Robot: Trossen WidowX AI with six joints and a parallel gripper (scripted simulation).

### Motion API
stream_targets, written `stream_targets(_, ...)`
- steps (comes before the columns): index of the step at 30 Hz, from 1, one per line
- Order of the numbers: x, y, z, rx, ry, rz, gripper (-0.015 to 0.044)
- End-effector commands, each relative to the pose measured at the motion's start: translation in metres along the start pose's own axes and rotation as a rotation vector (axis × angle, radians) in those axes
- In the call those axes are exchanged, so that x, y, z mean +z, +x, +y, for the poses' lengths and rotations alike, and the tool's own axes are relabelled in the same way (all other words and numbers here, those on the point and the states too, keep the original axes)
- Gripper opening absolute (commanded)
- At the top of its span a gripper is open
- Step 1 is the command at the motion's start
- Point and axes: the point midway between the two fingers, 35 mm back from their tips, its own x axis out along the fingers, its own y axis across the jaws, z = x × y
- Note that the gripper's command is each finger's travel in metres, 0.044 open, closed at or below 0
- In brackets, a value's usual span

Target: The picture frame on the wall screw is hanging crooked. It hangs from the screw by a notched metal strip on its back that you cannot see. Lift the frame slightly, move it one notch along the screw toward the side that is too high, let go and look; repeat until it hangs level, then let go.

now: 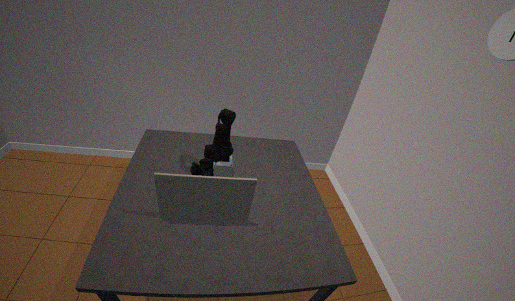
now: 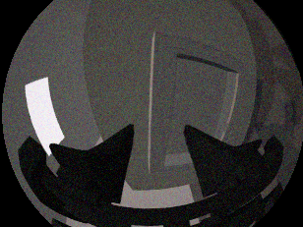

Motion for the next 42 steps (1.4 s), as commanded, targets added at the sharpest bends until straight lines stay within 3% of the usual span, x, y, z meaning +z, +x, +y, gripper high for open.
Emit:
stream_targets(1,0.0011,0.0084,-0.0001,0.001,-0.003,-0.003,0.026)
stream_targets(42,0.0013,0.0147,0.0004,0.002,-0.003,-0.003,0.026)
